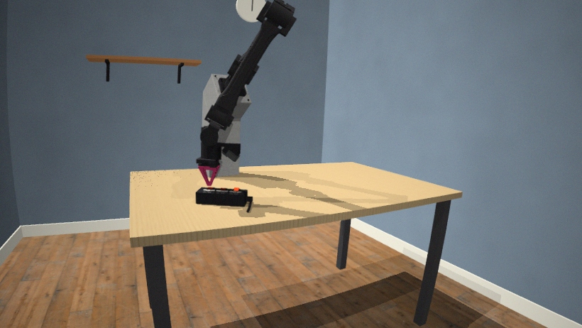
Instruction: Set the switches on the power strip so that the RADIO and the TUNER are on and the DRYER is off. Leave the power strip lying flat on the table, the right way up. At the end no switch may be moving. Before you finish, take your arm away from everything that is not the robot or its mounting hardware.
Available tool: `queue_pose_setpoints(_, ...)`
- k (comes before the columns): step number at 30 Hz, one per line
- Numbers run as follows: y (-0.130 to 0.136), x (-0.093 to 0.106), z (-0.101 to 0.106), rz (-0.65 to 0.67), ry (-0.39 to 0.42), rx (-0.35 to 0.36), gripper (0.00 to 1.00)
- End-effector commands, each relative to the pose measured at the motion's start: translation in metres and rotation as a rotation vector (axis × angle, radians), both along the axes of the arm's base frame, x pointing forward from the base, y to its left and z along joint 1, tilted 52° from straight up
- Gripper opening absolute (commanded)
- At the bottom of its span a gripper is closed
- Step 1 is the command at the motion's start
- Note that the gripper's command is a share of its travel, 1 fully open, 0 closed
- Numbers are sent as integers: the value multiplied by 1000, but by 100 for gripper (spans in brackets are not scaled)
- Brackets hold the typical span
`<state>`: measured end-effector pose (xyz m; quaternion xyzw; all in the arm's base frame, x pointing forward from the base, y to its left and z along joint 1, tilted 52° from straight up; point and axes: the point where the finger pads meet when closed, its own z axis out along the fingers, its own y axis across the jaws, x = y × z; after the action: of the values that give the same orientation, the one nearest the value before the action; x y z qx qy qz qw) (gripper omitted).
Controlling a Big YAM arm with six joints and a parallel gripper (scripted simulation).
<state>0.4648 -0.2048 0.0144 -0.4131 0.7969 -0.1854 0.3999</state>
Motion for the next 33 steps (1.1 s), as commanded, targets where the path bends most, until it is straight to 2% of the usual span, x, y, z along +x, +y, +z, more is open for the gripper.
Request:
queue_pose_setpoints(1,-4,-8,-6,-5,2,-5,0)
queue_pose_setpoints(33,-2,-11,-10,-5,8,-1,0)
